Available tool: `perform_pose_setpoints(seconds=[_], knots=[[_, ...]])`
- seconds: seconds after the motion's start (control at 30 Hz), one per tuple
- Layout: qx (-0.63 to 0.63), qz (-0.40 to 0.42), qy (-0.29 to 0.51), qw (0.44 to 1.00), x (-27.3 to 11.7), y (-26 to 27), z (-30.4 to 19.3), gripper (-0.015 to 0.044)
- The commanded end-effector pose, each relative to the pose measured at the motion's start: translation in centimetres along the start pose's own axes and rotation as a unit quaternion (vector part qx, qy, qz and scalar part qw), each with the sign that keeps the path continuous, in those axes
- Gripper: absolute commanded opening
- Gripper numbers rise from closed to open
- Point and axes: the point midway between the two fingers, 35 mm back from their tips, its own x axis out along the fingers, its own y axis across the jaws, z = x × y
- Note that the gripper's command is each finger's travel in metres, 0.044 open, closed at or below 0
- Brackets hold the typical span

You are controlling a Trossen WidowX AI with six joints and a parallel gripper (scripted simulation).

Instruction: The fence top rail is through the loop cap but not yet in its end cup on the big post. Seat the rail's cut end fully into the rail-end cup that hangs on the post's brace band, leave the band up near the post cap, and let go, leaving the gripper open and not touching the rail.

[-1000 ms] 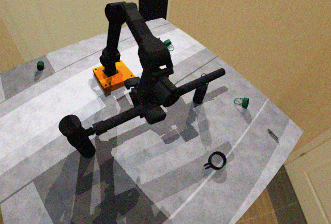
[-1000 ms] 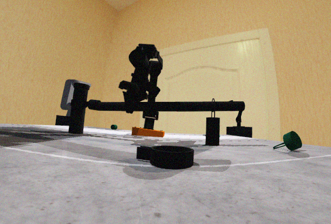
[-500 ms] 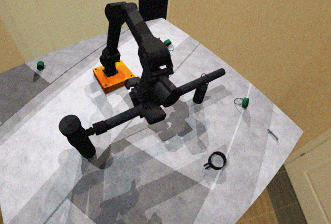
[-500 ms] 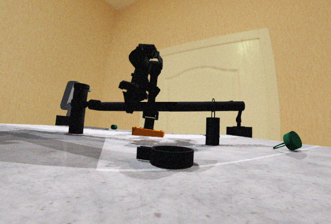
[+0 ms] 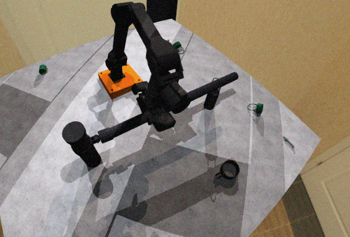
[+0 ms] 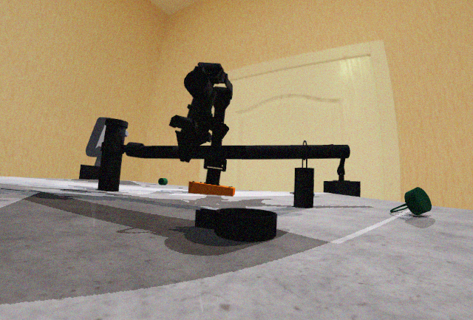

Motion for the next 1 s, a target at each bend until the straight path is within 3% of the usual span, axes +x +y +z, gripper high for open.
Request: perform_pose_setpoints(seconds=[0.0,0.97], knots=[[0.0,-0.001,0.005,1.0,-0.26,-0.02,-0.28,0.0],[0.0,-0.001,0.006,1.0,-0.48,-0.03,-0.69,0.0]])
